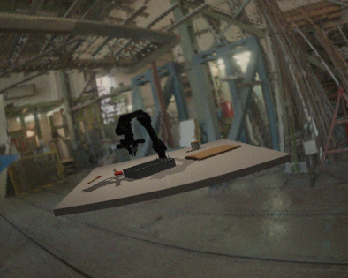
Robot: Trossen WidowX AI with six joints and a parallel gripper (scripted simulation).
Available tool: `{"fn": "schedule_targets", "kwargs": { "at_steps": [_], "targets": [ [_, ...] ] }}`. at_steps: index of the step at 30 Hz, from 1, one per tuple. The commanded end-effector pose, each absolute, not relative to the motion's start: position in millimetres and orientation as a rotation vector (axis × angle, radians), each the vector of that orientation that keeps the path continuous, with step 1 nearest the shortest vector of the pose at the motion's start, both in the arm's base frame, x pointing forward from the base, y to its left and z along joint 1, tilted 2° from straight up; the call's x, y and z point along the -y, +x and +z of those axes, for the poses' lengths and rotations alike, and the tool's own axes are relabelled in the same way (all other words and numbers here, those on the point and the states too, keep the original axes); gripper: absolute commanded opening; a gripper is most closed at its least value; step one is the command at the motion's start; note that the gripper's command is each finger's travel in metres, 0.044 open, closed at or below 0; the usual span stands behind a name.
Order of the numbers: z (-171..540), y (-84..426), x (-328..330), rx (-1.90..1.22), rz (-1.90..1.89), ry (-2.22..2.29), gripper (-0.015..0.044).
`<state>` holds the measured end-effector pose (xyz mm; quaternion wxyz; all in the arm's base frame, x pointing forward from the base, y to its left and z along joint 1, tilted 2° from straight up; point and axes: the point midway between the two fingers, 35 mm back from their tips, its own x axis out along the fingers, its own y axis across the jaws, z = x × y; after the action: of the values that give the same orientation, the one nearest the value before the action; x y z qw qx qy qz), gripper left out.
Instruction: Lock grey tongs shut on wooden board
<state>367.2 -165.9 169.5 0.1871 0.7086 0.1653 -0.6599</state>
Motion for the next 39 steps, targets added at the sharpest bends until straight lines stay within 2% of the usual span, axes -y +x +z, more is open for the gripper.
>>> {"fn": "schedule_targets", "kwargs": {
  "at_steps": [1, 16, 39],
  "targets": [
    [200.2, 360.3, 163.5, -0.464, -1.853, 1.996, -0.0150],
    [196.9, 364.9, 151.1, -0.490, -1.841, 1.977, -0.0150],
    [199.4, 392.7, 6.5, -0.721, -1.659, 1.793, -0.0150]
  ]
}}
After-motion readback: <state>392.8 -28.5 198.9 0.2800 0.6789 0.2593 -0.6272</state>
